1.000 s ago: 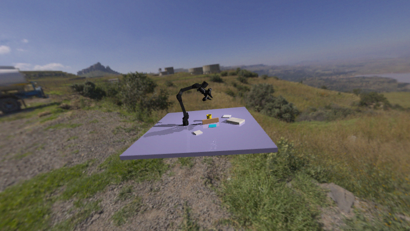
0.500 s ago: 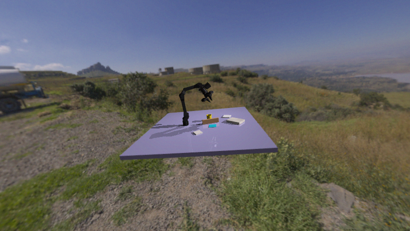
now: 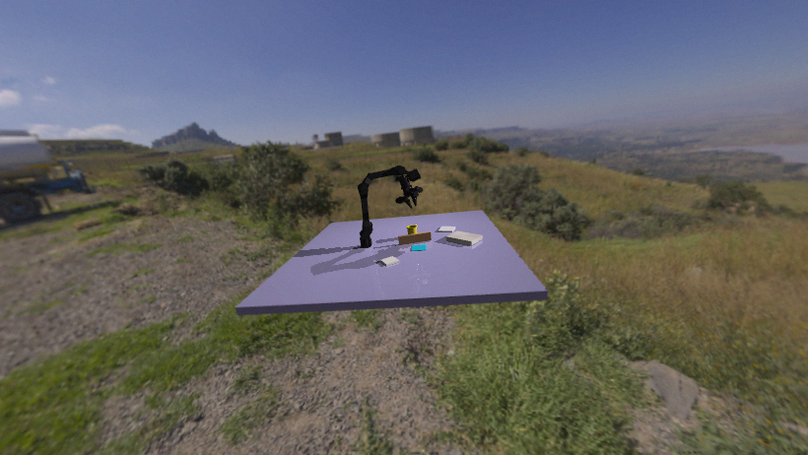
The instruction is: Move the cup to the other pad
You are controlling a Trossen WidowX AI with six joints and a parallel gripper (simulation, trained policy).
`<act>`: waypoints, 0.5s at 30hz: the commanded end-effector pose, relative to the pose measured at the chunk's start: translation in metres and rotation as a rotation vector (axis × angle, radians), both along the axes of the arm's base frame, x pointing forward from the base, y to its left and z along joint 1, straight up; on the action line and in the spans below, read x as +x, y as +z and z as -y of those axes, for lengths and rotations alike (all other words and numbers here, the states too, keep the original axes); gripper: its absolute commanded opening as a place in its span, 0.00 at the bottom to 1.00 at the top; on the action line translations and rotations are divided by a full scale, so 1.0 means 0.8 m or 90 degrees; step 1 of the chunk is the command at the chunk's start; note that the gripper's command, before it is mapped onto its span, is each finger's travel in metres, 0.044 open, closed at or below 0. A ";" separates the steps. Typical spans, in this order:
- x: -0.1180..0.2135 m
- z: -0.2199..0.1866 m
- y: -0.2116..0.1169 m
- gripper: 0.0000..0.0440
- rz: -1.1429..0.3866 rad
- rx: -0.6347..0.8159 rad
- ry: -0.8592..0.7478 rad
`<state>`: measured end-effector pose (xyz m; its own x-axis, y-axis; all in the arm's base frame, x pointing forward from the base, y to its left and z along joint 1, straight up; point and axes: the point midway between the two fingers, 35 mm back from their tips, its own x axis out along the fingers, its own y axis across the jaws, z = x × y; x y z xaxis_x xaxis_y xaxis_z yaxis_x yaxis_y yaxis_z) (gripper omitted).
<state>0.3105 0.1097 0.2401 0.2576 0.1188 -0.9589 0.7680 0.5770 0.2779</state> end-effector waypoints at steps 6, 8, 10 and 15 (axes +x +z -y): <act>-0.010 0.007 -0.026 0.37 -0.080 -0.033 -0.020; -0.012 0.009 -0.032 0.37 -0.098 -0.042 -0.024; -0.015 0.010 -0.038 0.38 -0.116 -0.050 -0.028; -0.020 0.014 -0.053 0.38 -0.156 -0.071 -0.040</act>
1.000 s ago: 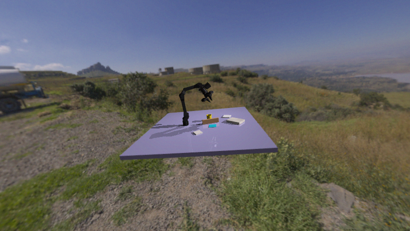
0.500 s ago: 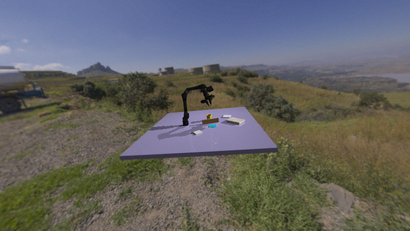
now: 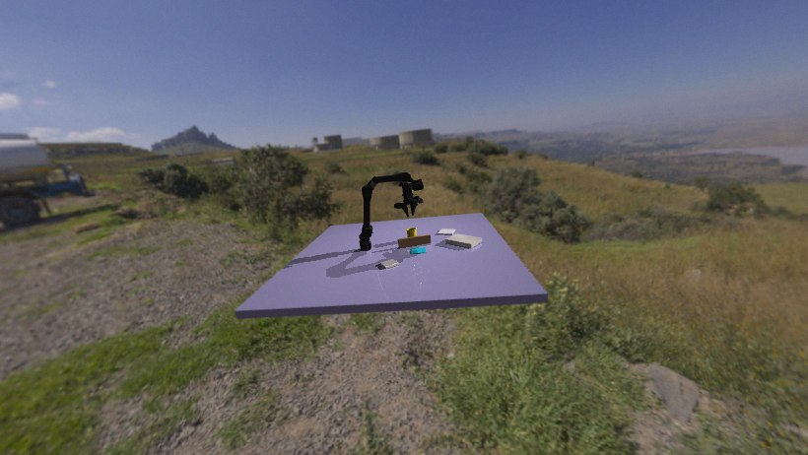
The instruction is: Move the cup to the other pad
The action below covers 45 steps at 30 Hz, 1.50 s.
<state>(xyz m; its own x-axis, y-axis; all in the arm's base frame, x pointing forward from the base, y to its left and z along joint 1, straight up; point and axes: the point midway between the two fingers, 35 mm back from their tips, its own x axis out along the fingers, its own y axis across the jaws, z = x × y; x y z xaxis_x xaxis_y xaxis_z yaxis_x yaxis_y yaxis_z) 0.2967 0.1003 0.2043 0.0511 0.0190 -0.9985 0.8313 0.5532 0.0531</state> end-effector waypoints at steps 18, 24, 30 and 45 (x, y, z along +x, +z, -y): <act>-0.014 0.007 -0.066 0.43 -0.098 -0.071 -0.045; -0.016 0.007 -0.087 0.45 -0.114 -0.085 -0.050; -0.018 0.008 -0.109 0.45 -0.126 -0.096 -0.046; -0.025 0.010 -0.169 0.44 -0.149 -0.107 -0.002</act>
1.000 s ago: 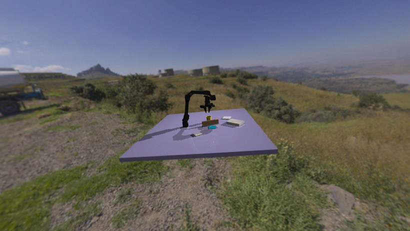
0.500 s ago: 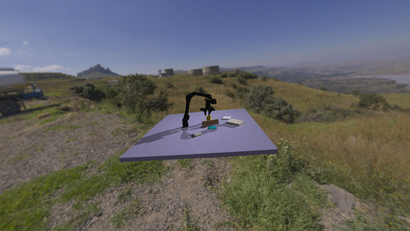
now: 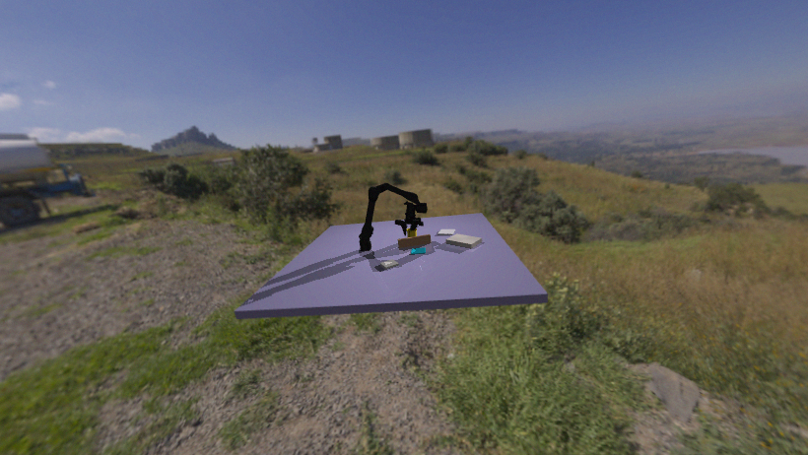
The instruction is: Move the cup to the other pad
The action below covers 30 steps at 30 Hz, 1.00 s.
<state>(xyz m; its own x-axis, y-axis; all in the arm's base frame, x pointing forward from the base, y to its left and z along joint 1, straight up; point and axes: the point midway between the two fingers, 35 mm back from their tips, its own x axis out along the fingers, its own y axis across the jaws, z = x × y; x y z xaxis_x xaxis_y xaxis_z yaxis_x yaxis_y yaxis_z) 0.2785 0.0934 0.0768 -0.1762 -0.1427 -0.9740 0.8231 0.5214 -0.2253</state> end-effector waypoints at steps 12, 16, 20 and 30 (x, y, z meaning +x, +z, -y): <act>-0.001 0.008 -0.007 0.00 0.010 0.003 0.032; -0.001 0.009 0.004 0.00 0.020 0.008 0.023; 0.000 0.012 0.021 0.00 0.033 0.013 0.006; 0.009 0.026 0.071 0.01 0.082 0.028 -0.054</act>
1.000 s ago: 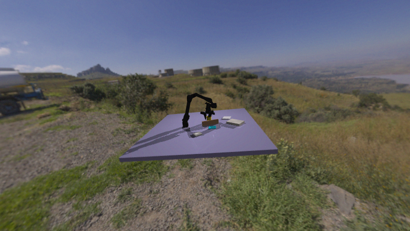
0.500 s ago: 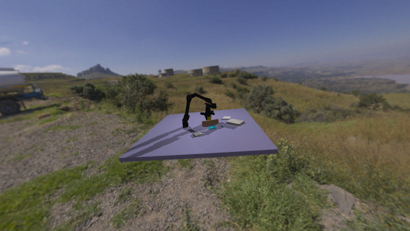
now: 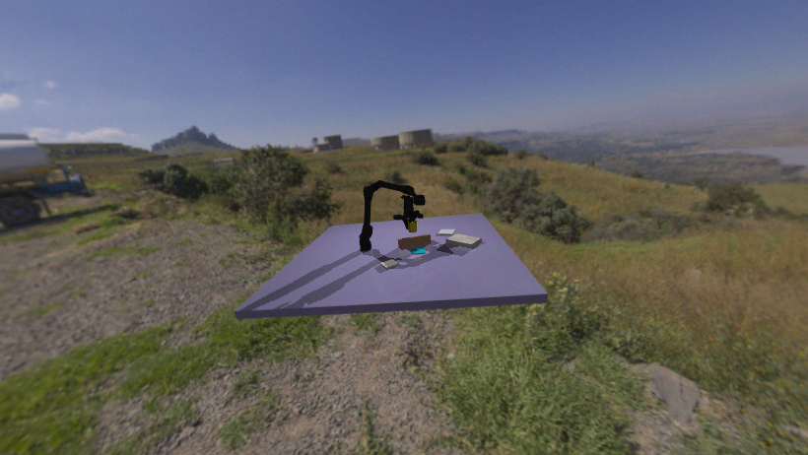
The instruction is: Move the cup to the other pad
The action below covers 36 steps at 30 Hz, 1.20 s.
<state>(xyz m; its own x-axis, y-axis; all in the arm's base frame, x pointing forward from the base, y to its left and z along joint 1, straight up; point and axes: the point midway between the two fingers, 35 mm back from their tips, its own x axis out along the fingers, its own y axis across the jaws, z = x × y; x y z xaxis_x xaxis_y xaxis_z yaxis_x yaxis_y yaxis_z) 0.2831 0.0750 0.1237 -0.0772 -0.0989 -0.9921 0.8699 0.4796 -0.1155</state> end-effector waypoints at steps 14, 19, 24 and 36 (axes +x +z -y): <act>0.031 0.038 0.051 0.00 0.084 0.013 -0.088; 0.044 0.057 0.056 0.00 0.109 0.012 -0.111; 0.056 0.080 0.058 0.00 0.132 0.009 -0.134; 0.078 0.140 0.047 0.00 0.166 -0.003 -0.192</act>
